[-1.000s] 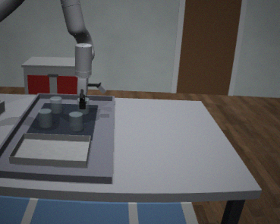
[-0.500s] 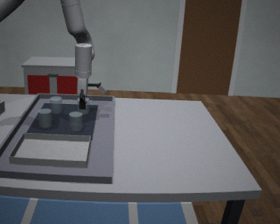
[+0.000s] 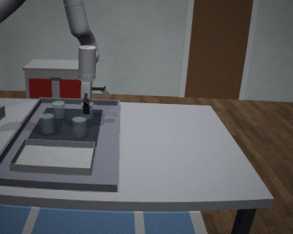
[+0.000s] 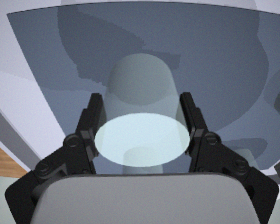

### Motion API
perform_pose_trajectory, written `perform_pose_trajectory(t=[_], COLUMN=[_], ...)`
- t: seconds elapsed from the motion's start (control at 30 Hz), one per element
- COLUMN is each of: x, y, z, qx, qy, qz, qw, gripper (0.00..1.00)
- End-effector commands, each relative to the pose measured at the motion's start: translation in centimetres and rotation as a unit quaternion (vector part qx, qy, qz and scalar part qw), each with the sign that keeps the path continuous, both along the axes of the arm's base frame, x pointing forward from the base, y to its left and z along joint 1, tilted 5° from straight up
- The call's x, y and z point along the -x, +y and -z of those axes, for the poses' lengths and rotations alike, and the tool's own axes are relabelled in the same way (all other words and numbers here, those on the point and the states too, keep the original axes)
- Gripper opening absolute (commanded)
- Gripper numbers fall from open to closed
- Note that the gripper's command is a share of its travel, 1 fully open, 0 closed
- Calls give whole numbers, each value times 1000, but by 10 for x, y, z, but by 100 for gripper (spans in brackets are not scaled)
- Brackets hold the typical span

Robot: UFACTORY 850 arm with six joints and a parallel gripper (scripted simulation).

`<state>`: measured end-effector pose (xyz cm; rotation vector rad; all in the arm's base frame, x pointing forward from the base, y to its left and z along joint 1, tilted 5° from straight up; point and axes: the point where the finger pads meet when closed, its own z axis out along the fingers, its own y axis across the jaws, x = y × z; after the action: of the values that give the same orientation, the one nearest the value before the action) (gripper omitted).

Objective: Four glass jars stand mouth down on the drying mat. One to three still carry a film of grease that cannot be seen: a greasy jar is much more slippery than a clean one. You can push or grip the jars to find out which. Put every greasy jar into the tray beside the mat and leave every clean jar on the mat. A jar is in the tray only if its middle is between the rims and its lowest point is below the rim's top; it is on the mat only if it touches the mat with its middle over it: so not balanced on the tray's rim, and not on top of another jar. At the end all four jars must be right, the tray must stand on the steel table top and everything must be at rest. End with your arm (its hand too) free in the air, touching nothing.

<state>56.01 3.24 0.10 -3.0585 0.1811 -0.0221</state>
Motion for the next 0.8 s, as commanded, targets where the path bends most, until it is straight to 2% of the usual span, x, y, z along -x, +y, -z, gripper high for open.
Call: perform_pose_trajectory(t=[0.0,0.23,0.77], x=[-1,-1,0], y=[0,0,-3], z=[-1,-1,-38], qx=[0,0,0], qy=[-1,-1,-1], qz=[0,0,0], qw=[1000,1000,1000], gripper=[0,0,0])
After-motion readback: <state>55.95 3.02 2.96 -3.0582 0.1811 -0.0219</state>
